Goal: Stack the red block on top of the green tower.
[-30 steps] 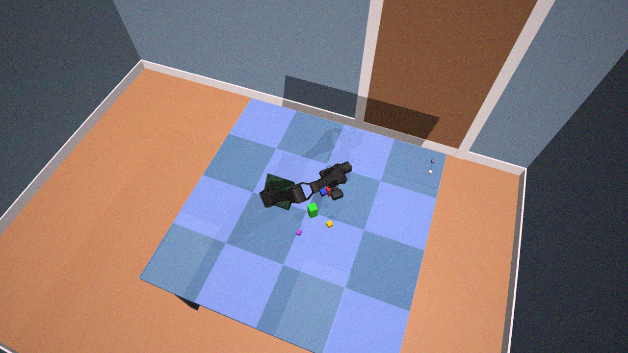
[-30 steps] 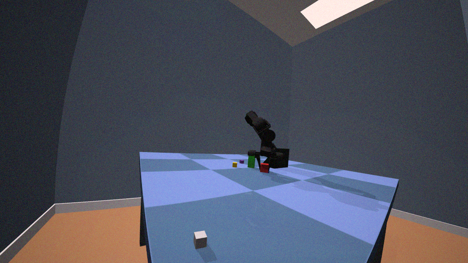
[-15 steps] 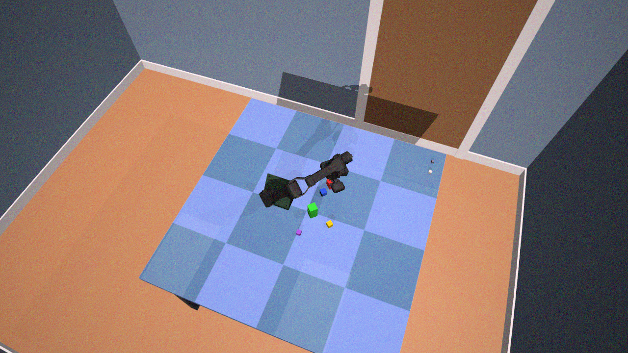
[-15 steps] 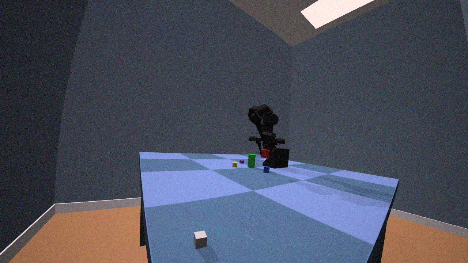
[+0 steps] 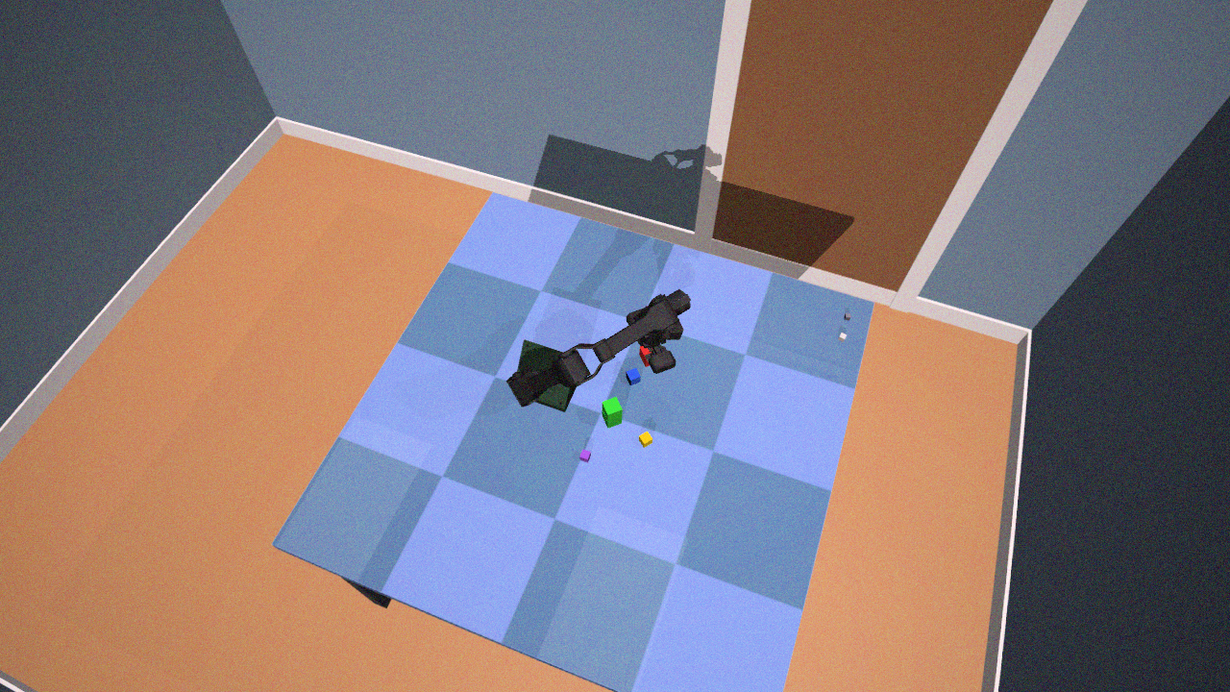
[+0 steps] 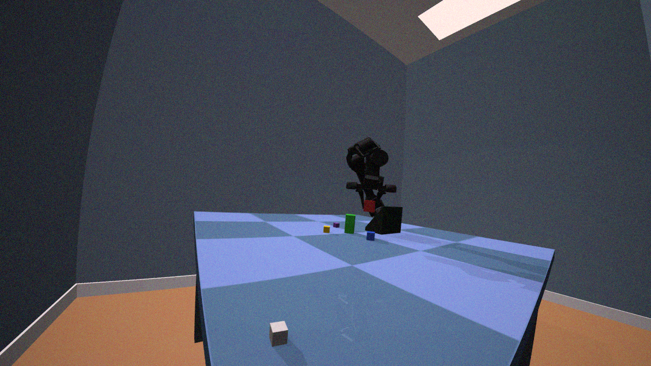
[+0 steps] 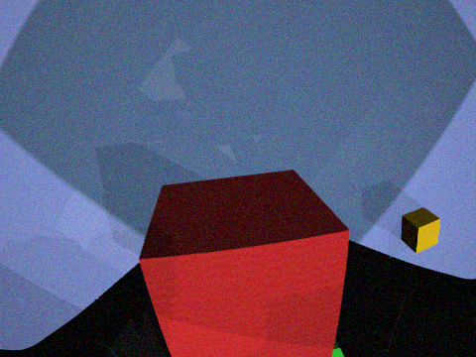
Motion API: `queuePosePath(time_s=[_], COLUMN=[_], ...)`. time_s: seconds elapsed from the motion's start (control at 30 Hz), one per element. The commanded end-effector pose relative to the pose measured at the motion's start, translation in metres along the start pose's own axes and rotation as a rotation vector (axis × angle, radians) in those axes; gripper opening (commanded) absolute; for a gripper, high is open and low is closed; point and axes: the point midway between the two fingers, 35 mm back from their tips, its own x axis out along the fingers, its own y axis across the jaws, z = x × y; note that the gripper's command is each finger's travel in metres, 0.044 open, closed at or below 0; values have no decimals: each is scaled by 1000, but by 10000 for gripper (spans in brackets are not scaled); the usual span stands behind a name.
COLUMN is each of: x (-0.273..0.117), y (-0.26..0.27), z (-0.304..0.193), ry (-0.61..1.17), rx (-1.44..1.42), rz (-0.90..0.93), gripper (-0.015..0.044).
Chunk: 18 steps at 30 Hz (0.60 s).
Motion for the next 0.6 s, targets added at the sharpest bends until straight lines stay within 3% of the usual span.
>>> queuePosePath(time_s=[0.0,0.57], x=[-4,-9], y=[-8,-52], z=[-11,-79], ry=[0,5], rx=[2,-1], rz=[3,2], gripper=[0,0])
